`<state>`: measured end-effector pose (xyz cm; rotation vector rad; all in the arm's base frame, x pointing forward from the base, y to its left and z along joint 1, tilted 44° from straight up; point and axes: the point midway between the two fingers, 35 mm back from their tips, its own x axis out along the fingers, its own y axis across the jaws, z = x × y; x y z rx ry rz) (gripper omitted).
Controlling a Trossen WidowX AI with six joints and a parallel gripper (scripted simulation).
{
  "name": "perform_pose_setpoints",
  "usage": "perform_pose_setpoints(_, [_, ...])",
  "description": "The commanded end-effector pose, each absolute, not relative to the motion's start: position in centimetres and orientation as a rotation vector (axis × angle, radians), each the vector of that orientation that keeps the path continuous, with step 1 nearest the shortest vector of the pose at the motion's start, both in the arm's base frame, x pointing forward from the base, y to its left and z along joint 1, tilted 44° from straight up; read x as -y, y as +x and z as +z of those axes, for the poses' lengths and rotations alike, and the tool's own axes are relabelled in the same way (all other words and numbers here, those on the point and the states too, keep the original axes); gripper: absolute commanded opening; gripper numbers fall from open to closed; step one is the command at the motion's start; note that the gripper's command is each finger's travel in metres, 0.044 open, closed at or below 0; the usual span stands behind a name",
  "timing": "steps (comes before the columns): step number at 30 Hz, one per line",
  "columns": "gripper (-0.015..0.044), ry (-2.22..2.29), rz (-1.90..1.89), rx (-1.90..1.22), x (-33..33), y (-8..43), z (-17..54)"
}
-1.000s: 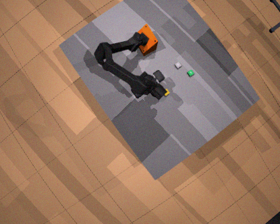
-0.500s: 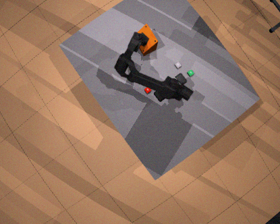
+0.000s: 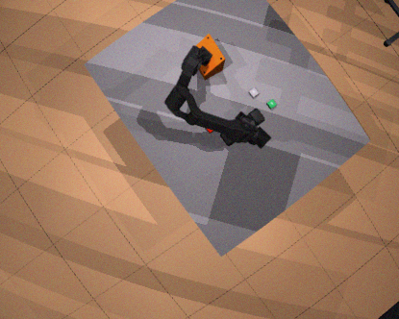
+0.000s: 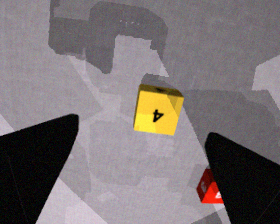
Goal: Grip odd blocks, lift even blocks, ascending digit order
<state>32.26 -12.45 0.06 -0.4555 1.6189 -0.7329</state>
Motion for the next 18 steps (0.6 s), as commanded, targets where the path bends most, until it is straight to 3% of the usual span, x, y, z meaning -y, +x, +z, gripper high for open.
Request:
perform_pose_setpoints(1, [0.04,-0.463,-0.732,-1.613,12.9,32.2,-0.4])
perform_pose_setpoints(18, [0.04,-0.464,-0.731,-1.614,14.5,31.8,-2.2])
